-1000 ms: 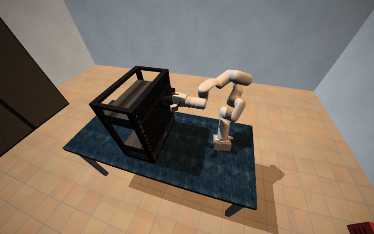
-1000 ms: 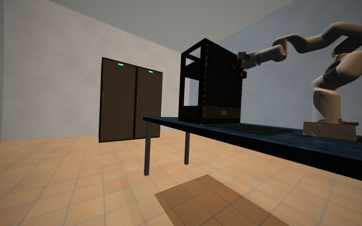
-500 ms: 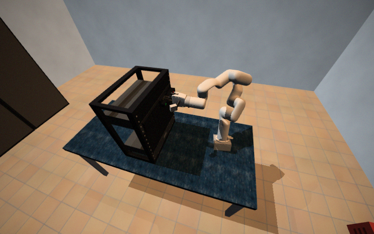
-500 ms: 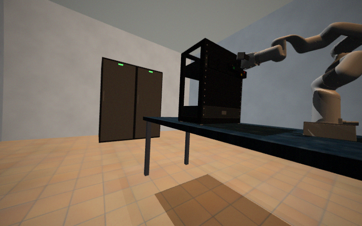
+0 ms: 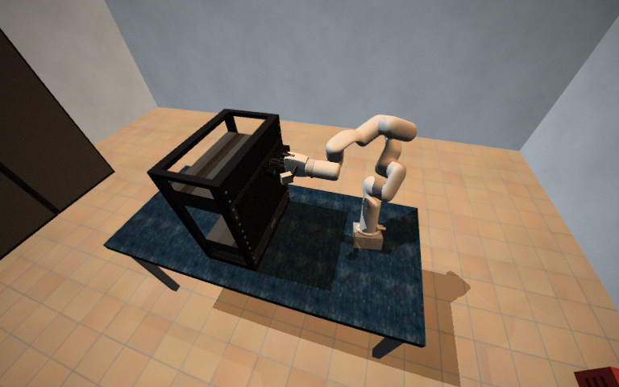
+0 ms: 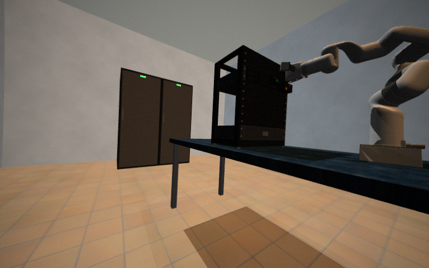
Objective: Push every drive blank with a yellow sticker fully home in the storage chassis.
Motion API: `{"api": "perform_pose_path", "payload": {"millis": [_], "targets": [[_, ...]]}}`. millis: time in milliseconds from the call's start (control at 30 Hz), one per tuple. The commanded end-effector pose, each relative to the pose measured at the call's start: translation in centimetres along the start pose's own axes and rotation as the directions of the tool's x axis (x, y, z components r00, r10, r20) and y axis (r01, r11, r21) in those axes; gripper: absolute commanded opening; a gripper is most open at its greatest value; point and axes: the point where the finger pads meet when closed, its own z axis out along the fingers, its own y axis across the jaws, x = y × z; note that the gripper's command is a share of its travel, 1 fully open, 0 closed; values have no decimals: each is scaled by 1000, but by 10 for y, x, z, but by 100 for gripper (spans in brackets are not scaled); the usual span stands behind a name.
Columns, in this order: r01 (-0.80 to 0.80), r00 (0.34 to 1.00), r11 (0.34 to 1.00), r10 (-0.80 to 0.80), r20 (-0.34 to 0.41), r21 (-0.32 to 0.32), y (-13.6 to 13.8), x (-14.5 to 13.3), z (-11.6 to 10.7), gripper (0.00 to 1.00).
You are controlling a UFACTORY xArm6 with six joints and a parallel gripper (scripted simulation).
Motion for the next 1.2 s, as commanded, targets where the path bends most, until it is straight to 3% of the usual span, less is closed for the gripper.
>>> {"api": "perform_pose_path", "payload": {"millis": [0, 1167], "targets": [[-2, 1000, 1000, 2, 1, -3, 2, -1, 2, 0], [-2, 1000, 1000, 2, 1, -3, 2, -1, 9, 0]]}}
